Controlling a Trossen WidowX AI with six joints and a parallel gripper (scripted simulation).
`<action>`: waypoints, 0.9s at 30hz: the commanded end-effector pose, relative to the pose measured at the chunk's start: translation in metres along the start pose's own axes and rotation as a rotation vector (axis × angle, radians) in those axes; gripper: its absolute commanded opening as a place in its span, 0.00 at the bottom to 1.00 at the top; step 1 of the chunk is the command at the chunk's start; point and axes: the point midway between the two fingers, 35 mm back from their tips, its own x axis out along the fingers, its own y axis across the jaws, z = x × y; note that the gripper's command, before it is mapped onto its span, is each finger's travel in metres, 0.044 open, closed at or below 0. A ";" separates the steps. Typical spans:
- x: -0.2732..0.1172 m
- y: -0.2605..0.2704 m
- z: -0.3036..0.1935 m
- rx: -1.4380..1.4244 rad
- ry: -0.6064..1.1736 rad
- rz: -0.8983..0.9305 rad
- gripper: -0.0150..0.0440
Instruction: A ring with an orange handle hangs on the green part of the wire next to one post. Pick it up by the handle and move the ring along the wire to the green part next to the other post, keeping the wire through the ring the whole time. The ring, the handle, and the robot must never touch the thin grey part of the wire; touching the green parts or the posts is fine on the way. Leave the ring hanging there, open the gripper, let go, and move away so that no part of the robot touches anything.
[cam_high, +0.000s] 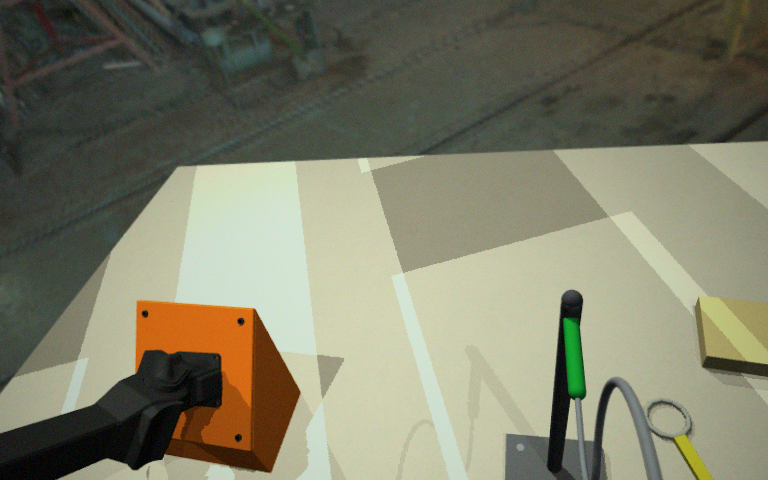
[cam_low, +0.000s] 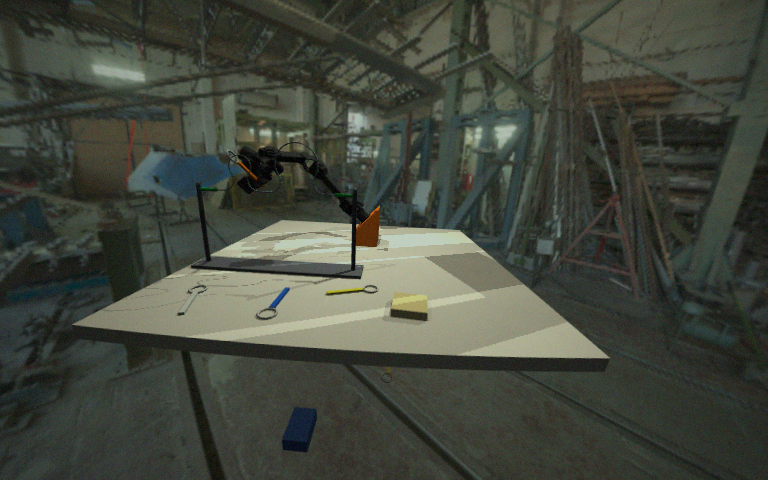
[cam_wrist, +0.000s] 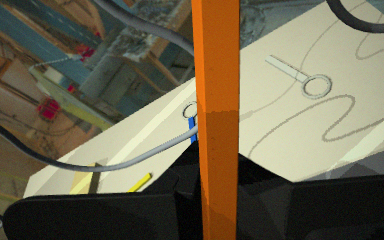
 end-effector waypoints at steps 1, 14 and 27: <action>0.000 -0.006 0.000 -0.084 -0.004 -0.051 0.00; -0.001 -0.028 0.005 -0.365 -0.026 -0.221 0.00; -0.006 -0.047 0.015 -0.646 -0.050 -0.390 0.00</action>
